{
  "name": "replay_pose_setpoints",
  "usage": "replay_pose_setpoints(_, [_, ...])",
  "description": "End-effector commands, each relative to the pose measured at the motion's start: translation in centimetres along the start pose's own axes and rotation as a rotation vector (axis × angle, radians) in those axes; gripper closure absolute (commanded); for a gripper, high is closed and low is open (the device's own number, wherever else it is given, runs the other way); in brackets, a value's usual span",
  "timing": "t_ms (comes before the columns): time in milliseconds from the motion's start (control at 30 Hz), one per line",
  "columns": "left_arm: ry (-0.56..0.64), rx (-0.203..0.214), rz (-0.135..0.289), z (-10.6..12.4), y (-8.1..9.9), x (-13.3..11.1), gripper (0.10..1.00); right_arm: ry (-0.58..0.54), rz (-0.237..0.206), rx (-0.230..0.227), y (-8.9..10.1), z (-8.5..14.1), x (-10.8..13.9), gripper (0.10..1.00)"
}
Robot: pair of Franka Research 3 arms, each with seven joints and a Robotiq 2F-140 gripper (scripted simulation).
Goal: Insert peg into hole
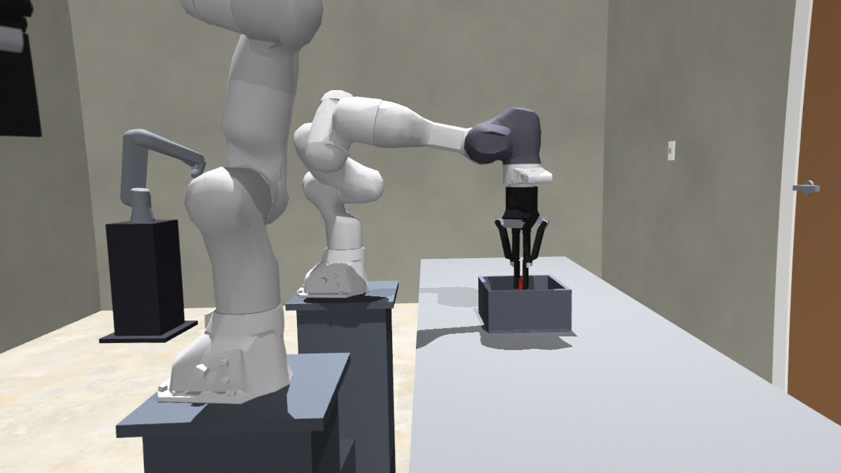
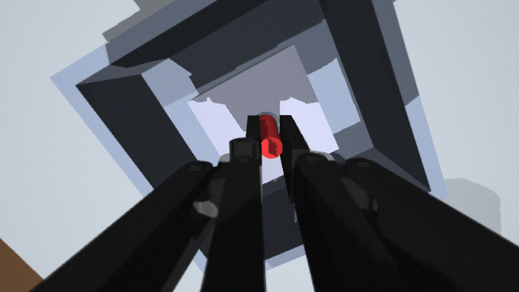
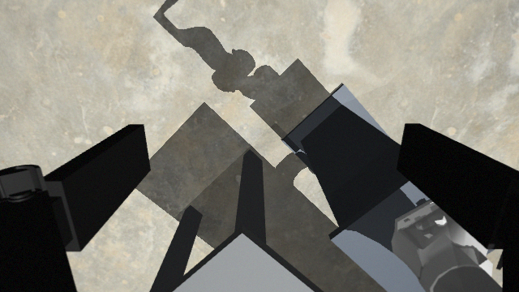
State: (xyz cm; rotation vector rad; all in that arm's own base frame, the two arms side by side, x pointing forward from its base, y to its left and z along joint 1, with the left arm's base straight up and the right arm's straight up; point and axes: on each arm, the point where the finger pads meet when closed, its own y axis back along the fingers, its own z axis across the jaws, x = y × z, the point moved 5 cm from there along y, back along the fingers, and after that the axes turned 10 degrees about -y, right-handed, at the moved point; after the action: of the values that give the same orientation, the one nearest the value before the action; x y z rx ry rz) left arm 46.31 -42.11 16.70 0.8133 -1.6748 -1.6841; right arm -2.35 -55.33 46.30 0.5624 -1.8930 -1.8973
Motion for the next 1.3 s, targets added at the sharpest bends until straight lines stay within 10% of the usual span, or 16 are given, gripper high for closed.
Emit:
replay_pose_setpoints(0, [-0.003,0.006,-0.001,-0.2,-0.4,-0.1,0.999,-0.006,0.002,0.002,0.0,-0.1,0.0,0.098])
replay_pose_setpoints(1267, [-0.003,0.006,-0.001,-0.2,-1.9,-0.1,0.999,-0.006,0.002,0.002,0.0,-0.1,0.0,0.098])
